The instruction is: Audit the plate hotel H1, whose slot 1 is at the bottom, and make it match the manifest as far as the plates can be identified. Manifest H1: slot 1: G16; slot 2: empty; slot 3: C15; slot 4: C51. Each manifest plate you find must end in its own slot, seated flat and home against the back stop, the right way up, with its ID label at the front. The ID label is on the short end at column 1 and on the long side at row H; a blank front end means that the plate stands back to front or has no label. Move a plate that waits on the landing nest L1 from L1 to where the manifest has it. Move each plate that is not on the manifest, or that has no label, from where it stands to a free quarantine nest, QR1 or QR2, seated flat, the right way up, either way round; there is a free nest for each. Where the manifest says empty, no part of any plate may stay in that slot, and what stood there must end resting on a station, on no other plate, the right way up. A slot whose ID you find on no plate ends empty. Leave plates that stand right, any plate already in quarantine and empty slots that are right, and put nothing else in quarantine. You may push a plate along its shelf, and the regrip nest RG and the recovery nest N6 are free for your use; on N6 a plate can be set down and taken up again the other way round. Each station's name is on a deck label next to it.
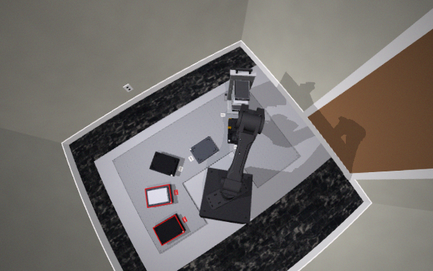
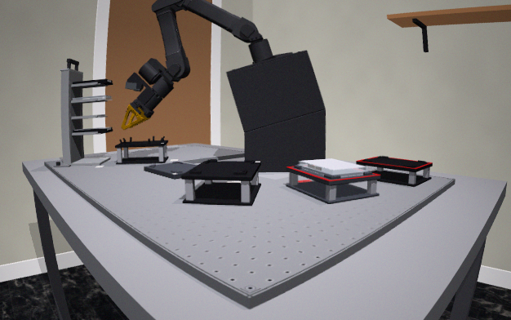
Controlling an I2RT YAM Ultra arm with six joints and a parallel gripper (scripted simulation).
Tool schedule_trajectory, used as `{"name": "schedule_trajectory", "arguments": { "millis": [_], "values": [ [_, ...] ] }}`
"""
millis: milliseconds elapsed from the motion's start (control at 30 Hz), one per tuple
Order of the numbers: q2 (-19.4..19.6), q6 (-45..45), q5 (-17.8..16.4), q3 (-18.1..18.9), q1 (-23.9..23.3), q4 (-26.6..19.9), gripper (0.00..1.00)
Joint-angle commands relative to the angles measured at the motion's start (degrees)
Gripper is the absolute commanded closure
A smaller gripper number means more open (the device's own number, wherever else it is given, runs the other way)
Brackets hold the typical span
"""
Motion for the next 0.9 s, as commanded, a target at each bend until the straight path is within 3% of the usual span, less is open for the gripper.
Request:
{"name": "schedule_trajectory", "arguments": {
  "millis": [0, 867],
  "values": [
    [-0.24, 0.16, 0.24, 1.29, 0.11, -1.42, 0.0],
    [-0.1, 0.23, 0.36, 2.07, 0.24, -2.05, 0.0]
  ]
}}
